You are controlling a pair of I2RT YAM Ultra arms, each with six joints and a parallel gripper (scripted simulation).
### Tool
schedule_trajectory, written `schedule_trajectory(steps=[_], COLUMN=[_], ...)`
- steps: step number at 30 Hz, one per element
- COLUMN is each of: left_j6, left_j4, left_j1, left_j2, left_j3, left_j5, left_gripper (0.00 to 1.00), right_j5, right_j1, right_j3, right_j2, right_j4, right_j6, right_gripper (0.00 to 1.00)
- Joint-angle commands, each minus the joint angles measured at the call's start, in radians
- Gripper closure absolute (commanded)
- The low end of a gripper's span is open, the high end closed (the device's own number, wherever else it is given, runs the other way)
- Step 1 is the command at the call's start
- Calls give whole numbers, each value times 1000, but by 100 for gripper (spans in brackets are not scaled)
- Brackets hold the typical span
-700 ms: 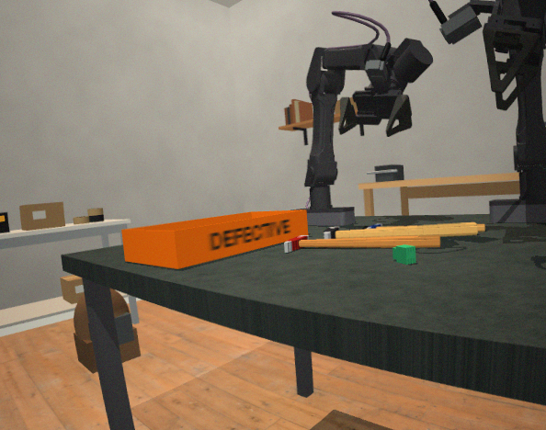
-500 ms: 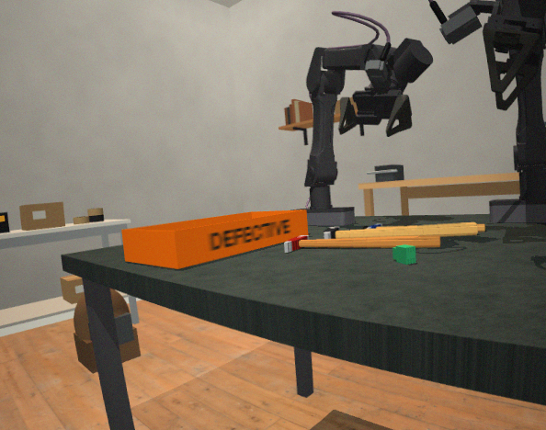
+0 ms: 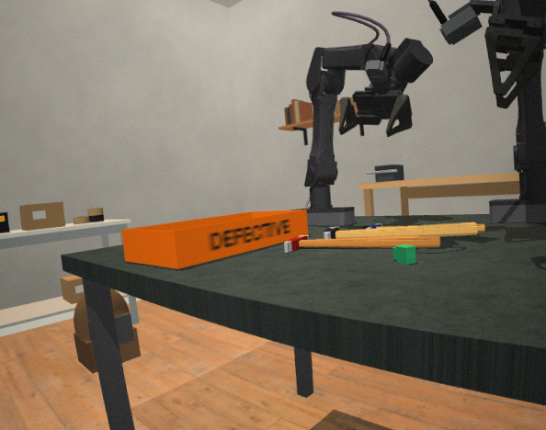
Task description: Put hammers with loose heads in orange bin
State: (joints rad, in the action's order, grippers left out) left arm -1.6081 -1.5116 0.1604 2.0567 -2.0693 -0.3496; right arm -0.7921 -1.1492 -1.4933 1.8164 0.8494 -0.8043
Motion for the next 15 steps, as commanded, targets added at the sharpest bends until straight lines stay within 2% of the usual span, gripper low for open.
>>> schedule_trajectory(steps=[1, 5, 11, 13, 15], left_j6=[53, 146, 329, 329, 401], left_j4=[60, 159, 361, 361, 449], left_j1=[-12, -33, -95, -95, -122], left_j2=[-24, -63, -191, -191, -254], left_j3=[28, 119, 418, 418, 550], left_j5=[14, 38, 85, 85, 106], left_gripper=[45, 45, 45, 45, 45], right_j5=[-4, -4, -4, -4, -4], right_j1=[0, 0, 0, 0, 0], right_j3=[-4, -4, -4, -4, -4], right_j2=[-5, -5, -5, -5, -5], right_j4=[-2, -2, -2, -2, -2], right_j6=[0, 0, 0, 0, 0], right_gripper=[0, 0, 0, 0, 0])
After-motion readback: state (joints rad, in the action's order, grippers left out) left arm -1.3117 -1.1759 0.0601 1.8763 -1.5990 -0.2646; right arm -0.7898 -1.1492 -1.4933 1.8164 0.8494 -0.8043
